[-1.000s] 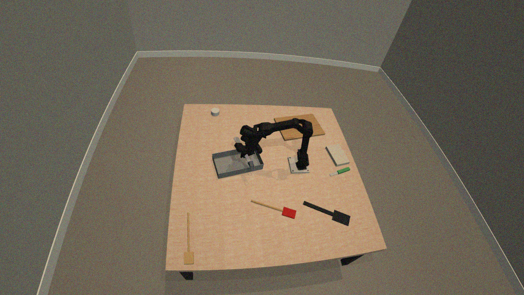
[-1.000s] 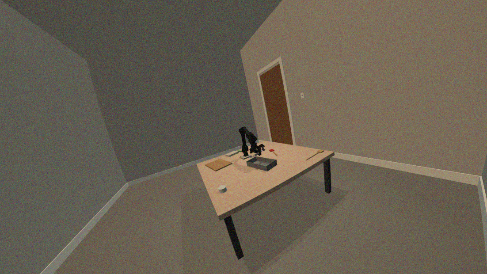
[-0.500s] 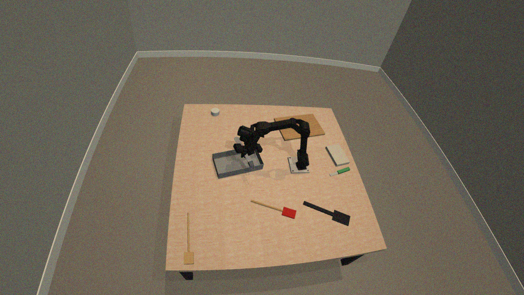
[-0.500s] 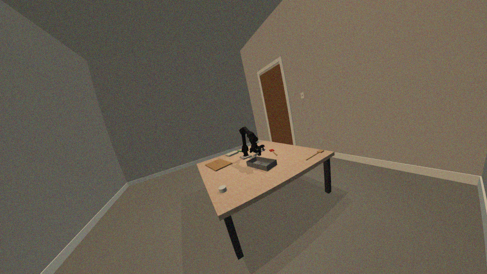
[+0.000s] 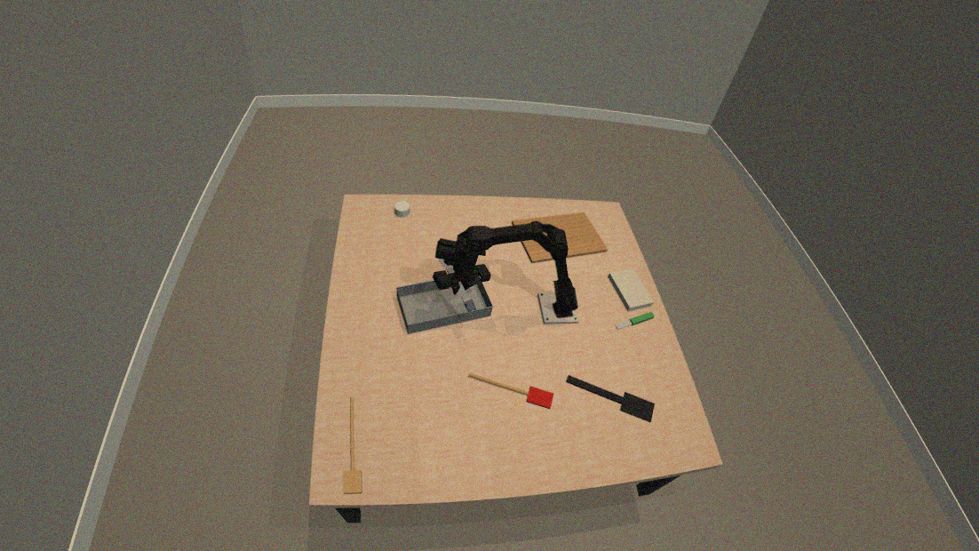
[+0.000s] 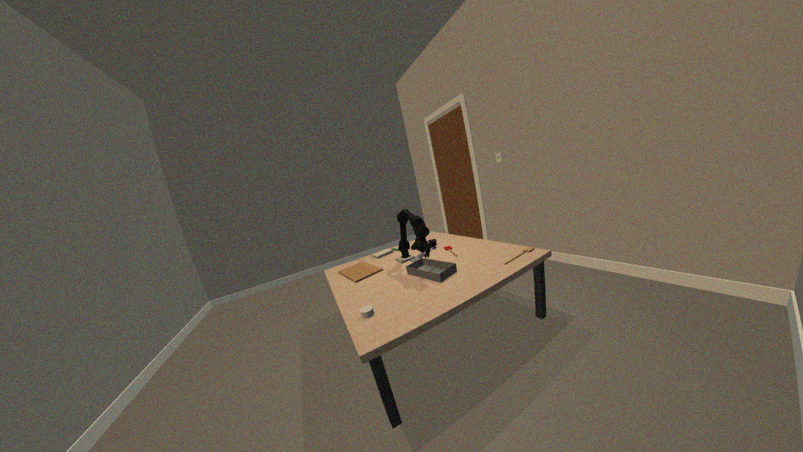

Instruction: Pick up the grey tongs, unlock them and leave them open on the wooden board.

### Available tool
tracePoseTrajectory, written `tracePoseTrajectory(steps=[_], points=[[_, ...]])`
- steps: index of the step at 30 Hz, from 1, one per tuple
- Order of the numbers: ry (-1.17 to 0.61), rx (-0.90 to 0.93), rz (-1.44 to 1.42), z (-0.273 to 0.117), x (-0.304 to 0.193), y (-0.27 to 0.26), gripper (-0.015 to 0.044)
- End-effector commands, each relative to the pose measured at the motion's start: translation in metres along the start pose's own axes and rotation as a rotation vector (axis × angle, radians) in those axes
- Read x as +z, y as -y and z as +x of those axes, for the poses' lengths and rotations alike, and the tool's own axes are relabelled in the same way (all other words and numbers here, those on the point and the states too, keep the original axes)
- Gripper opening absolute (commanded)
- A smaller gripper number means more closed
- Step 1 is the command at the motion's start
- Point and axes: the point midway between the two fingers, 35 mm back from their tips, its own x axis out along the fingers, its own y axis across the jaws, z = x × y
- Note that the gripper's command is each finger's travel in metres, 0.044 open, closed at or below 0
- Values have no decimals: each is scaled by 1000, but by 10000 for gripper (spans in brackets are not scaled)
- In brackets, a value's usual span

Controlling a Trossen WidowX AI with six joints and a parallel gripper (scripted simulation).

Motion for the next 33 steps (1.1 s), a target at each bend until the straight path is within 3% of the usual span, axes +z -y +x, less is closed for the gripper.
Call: tracePoseTrajectory(steps=[1,18,33], points=[[6,-63,-2,-3,1,2,-150],[3,-143,-16,-4,3,7,-150],[9,-144,-188,-29,86,47,-150]])
